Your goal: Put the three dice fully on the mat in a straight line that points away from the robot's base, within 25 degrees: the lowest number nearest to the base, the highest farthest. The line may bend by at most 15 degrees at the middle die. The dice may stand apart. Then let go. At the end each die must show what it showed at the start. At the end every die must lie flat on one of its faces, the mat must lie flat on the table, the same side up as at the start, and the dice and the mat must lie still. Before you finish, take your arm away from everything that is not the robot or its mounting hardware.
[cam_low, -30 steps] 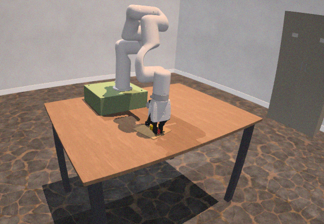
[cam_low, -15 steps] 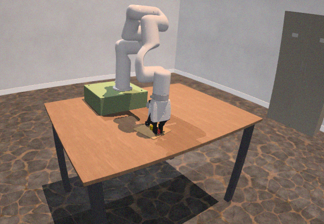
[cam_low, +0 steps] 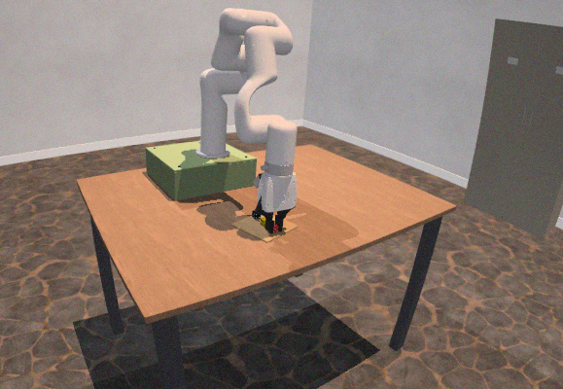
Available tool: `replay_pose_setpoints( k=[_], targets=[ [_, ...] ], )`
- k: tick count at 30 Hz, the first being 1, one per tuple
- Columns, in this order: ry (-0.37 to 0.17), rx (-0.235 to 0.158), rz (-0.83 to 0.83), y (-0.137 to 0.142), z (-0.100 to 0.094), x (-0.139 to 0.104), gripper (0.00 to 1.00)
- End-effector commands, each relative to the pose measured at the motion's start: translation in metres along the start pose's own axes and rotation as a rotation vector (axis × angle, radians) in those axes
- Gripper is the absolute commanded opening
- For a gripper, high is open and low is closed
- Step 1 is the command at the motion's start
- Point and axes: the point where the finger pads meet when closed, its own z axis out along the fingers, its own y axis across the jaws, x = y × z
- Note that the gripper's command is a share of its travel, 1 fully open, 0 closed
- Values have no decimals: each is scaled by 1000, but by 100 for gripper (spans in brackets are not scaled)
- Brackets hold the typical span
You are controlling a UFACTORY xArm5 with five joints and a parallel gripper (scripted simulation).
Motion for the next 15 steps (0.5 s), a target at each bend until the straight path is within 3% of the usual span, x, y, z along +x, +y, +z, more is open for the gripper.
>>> replay_pose_setpoints(
  k=[1, 15],
  targets=[
    [-3, 0, 0, 0, -1, -1, 15],
    [-3, 0, 1, 0, 2, -1, 15]
  ],
)
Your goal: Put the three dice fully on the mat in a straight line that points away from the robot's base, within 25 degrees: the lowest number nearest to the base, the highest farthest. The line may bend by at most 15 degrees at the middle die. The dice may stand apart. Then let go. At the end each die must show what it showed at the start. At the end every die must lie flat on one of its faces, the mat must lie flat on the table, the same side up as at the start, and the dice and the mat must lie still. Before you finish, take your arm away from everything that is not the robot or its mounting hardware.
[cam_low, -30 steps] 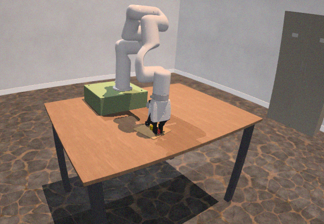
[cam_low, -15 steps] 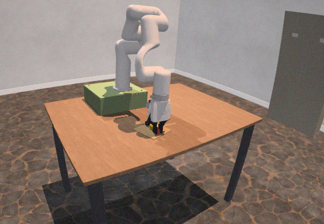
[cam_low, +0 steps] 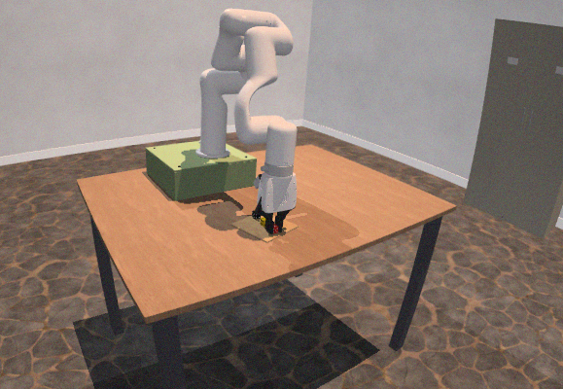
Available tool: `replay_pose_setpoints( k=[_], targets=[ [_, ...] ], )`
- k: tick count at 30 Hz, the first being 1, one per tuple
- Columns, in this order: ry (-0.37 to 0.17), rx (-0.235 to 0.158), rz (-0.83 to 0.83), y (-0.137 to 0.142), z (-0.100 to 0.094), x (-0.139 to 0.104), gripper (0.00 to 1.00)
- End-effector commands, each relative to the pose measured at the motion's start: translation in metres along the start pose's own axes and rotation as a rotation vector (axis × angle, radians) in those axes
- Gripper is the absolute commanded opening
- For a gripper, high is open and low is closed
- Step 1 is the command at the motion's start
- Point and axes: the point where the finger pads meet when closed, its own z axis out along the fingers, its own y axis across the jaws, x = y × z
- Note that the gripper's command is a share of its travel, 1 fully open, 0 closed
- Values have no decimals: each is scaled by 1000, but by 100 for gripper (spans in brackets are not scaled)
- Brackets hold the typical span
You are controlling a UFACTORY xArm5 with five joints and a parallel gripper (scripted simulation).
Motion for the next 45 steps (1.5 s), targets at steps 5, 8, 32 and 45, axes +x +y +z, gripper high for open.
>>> replay_pose_setpoints(
  k=[5, 8, 32, 45],
  targets=[
    [-3, 0, 0, 0, 0, -1, 15],
    [-3, 0, 0, 0, 0, -1, 15],
    [-3, 0, 0, 0, 0, -1, 15],
    [-3, 0, 0, 0, 0, -1, 19]
  ],
)
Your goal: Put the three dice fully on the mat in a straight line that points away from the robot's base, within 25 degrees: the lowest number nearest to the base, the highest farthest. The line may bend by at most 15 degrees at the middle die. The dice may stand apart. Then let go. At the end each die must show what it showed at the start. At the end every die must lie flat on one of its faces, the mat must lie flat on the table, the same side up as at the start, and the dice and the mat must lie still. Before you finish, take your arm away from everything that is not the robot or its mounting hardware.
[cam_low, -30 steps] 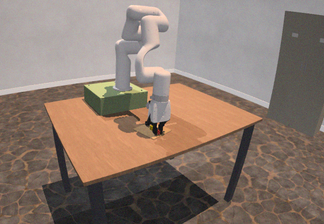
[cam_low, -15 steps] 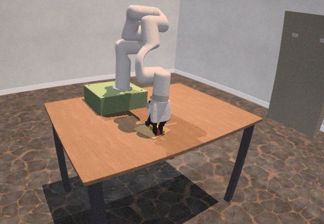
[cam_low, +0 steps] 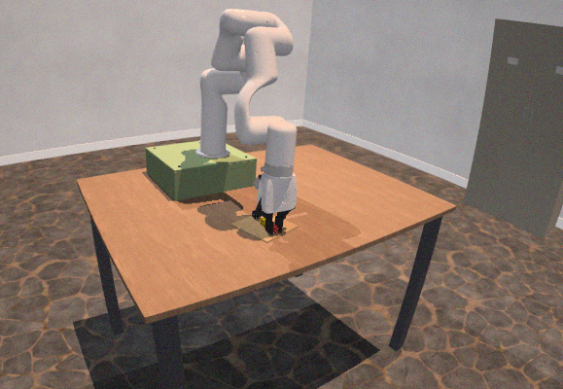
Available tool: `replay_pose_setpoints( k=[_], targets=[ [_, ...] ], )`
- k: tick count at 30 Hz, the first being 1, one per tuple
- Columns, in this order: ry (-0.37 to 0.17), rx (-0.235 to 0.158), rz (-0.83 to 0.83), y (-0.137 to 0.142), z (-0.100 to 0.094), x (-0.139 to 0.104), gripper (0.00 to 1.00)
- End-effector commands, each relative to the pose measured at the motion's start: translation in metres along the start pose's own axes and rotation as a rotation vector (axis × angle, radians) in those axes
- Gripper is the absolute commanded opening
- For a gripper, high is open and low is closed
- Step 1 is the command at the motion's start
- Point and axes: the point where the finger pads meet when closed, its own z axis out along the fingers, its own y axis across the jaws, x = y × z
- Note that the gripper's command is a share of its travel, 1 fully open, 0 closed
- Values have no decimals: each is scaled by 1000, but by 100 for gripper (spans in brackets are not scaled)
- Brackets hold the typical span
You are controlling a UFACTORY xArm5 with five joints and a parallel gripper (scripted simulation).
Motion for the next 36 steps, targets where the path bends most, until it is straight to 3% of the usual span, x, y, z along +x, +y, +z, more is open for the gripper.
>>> replay_pose_setpoints(
  k=[1, 11, 25, 36],
  targets=[
    [-3, 0, 0, 0, -1, -1, 19],
    [-3, 0, 0, 0, -1, -1, 36],
    [-3, 0, 0, 0, -3, -1, 36],
    [-4, 0, 0, 0, -33, -1, 36]
  ],
)
